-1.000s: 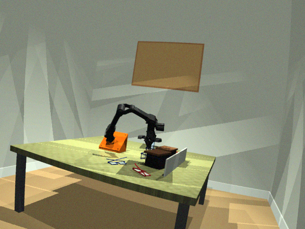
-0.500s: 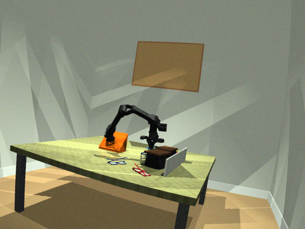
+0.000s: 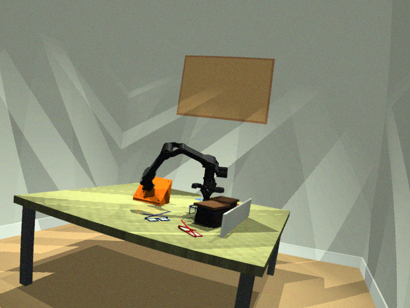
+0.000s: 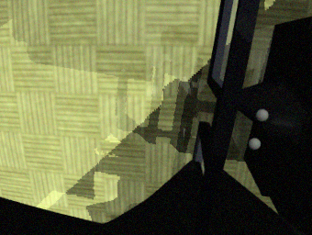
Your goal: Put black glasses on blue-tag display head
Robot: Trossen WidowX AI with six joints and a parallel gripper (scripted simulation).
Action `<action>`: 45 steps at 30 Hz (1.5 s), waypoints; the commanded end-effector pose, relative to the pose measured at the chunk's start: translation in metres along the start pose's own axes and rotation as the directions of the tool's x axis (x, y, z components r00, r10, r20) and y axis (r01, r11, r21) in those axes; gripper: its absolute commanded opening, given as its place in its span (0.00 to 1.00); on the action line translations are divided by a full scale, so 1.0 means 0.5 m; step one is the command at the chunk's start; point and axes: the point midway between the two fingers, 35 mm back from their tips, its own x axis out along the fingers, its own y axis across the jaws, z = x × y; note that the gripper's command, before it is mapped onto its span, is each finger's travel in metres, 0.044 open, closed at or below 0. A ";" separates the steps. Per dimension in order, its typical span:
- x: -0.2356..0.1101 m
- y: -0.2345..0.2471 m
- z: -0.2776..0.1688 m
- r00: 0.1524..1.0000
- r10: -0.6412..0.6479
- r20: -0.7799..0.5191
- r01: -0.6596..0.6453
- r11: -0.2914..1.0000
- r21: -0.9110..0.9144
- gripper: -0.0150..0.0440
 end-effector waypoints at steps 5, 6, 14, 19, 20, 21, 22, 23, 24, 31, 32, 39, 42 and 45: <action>0.002 -0.017 -0.001 1.000 -0.001 -0.003 0.001 1.000 -0.002 0.25; 0.002 -0.019 -0.001 1.000 -0.001 -0.003 0.001 1.000 -0.002 0.25; 0.003 -0.020 -0.002 1.000 -0.001 -0.003 0.001 1.000 -0.002 0.25; 0.006 -0.020 -0.002 1.000 -0.001 -0.003 0.001 1.000 -0.002 0.25; 0.006 -0.020 -0.002 1.000 -0.001 -0.003 0.001 1.000 -0.002 0.25; 0.006 -0.020 -0.002 1.000 -0.001 -0.003 0.001 1.000 -0.002 0.25; 0.006 -0.020 -0.002 1.000 -0.001 -0.003 0.001 1.000 -0.002 0.25; 0.006 -0.020 -0.002 1.000 -0.001 -0.003 0.001 1.000 -0.002 0.25; 0.007 -0.020 -0.002 1.000 -0.001 -0.003 0.001 1.000 -0.002 0.25; 0.014 -0.020 -0.002 1.000 -0.001 -0.004 0.001 1.000 -0.002 0.25; 0.015 -0.020 -0.002 1.000 -0.001 -0.004 0.001 1.000 -0.002 0.25; 0.013 -0.021 -0.001 1.000 -0.001 0.000 0.001 1.000 0.002 0.39; 0.013 -0.021 -0.001 1.000 -0.001 0.000 0.001 1.000 0.002 0.44; 0.013 -0.021 -0.001 1.000 -0.001 0.000 0.001 1.000 0.002 0.44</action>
